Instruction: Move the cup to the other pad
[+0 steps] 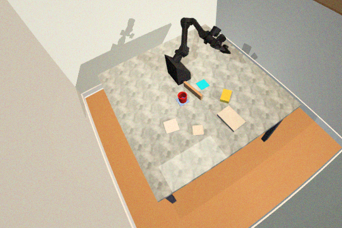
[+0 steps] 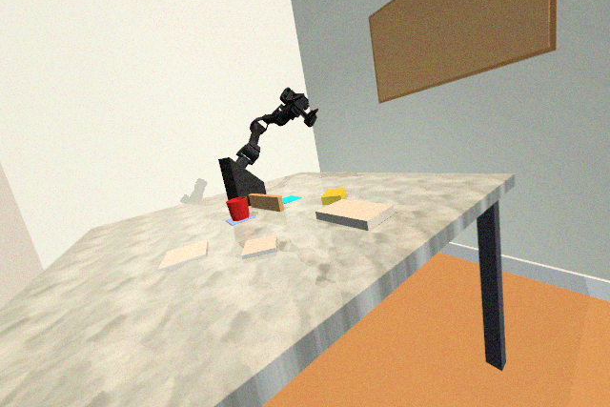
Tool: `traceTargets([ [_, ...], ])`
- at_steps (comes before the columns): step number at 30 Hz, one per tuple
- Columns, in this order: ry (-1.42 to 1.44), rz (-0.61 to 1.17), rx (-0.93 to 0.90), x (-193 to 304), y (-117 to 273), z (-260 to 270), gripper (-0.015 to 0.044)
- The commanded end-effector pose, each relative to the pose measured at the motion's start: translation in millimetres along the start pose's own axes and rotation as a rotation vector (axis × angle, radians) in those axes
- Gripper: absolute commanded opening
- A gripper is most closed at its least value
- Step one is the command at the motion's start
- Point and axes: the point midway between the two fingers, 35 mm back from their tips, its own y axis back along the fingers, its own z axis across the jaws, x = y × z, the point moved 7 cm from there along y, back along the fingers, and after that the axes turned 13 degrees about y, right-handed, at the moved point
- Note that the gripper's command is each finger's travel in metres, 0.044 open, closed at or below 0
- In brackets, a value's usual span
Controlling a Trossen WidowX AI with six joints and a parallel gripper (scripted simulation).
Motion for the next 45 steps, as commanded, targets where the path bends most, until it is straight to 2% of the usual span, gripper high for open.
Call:
traceTargets([
  [1, 0.01, 0.011, -0.003, 2, -2, 0, 0.0374],
  [5, 0.194, 0.231, -0.078, 44, -30, -4, 0.0269],
  [10, 0.402, 0.528, -0.266, 115, -56, -13, 0.0148],
  [15, 0.51, 0.749, -0.535, 185, -63, -22, 0.0148],
  [20, 0.514, 0.873, -0.841, 252, -53, -30, 0.0148],
  [26, 0.393, 0.875, -1.19, 320, -24, -34, 0.0148],
  [32, 0.182, 0.732, -1.43, 372, 11, -31, 0.0148],
  [45, 0.155, 0.71, -1.448, 380, 14, -25, 0.0148],
])
